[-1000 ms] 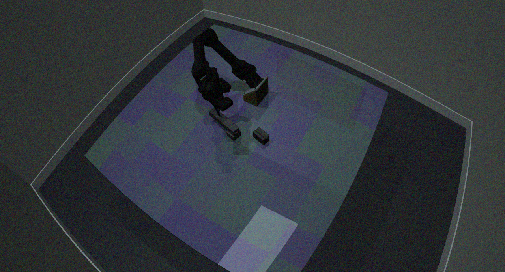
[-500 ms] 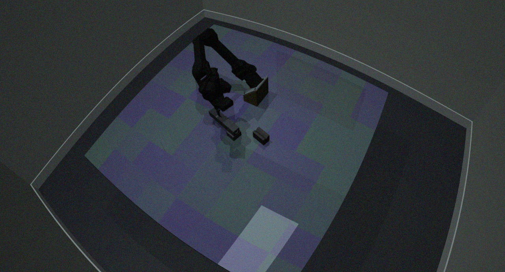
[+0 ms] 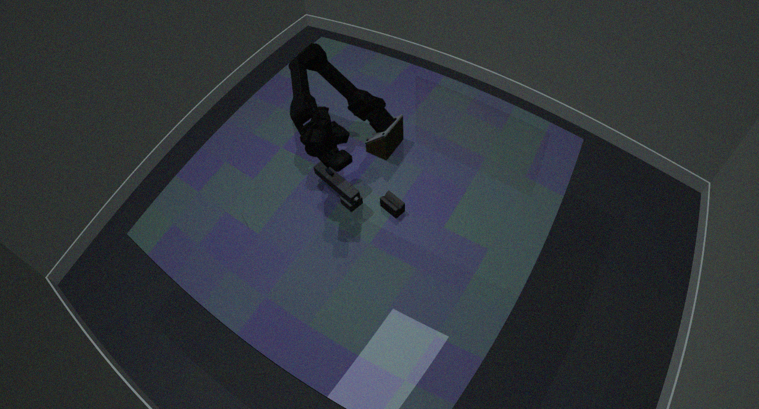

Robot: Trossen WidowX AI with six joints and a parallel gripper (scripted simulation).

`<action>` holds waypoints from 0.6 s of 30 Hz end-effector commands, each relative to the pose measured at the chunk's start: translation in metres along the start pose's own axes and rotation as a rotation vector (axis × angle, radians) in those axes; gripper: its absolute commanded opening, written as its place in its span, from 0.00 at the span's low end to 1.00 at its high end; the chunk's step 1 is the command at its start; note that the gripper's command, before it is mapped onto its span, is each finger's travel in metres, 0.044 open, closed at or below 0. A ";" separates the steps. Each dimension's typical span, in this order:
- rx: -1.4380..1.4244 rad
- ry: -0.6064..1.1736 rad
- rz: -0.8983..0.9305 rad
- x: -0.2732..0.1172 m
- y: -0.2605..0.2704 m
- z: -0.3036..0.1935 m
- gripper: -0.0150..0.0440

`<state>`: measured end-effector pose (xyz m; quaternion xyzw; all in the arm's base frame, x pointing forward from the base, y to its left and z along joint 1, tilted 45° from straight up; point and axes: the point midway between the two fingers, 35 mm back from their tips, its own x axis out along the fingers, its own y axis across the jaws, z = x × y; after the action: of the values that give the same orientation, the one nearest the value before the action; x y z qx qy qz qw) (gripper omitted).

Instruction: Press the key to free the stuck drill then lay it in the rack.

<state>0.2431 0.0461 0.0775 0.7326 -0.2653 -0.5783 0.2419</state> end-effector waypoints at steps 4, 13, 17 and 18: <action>-0.017 -0.029 0.017 -0.015 -0.001 0.000 0.48; -0.017 -0.030 0.019 -0.065 -0.003 -0.004 0.88; 0.212 -0.020 0.017 -0.045 -0.025 -0.007 1.00; 0.306 -0.019 0.018 -0.040 -0.035 -0.009 1.00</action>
<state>0.2407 0.0902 0.1084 0.7388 -0.3035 -0.5671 0.2010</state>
